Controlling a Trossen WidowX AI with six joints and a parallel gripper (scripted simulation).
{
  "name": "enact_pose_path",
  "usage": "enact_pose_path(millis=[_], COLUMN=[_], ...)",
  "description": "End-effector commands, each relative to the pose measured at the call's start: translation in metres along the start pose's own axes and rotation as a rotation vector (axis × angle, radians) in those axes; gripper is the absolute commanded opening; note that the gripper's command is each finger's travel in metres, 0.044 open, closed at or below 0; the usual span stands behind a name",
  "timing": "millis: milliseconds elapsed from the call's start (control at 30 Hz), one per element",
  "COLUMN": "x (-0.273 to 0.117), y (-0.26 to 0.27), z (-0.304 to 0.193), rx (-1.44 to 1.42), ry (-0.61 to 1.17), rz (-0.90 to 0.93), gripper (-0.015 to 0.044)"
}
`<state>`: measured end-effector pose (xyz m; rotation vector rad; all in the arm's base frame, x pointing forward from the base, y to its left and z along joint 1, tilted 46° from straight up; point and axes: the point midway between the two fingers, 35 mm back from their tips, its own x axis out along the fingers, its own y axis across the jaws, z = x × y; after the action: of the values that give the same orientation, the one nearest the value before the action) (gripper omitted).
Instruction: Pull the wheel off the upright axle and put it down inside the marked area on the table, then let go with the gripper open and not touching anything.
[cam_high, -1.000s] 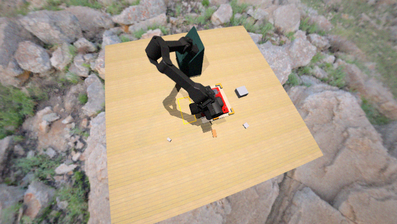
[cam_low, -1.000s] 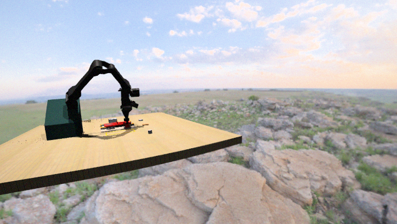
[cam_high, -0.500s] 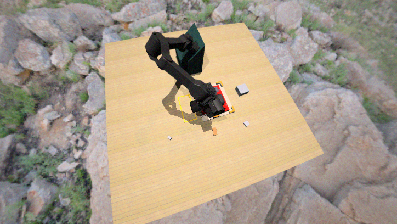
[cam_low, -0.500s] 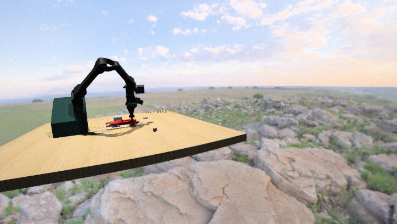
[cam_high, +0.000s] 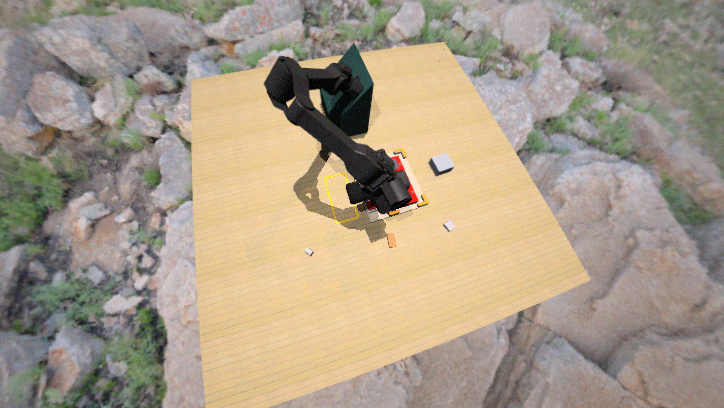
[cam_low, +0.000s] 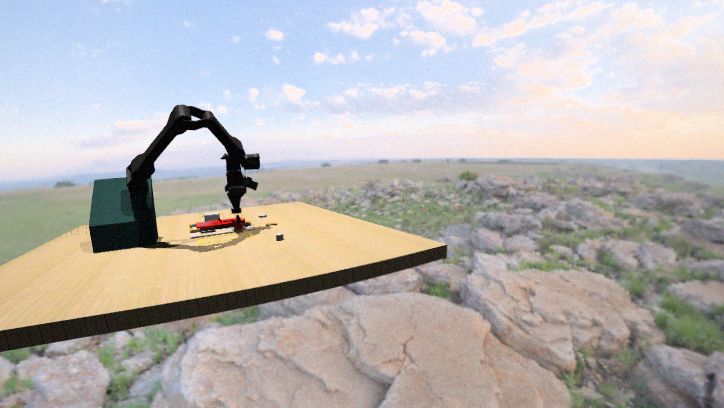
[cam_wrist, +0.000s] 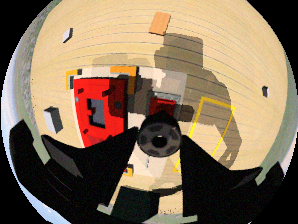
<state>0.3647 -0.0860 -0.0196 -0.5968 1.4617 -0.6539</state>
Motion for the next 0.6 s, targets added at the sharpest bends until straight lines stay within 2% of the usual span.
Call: enact_pose_path(millis=[0,167,567], x=[-0.012,-0.031,-0.025], y=[0.0,0.001,-0.026], z=[0.002,-0.002,-0.013], rx=[0.008,0.008,-0.001], ry=[-0.009,-0.009,-0.004], rz=[-0.001,-0.001,0.0], gripper=[0.0,0.0,0.0])
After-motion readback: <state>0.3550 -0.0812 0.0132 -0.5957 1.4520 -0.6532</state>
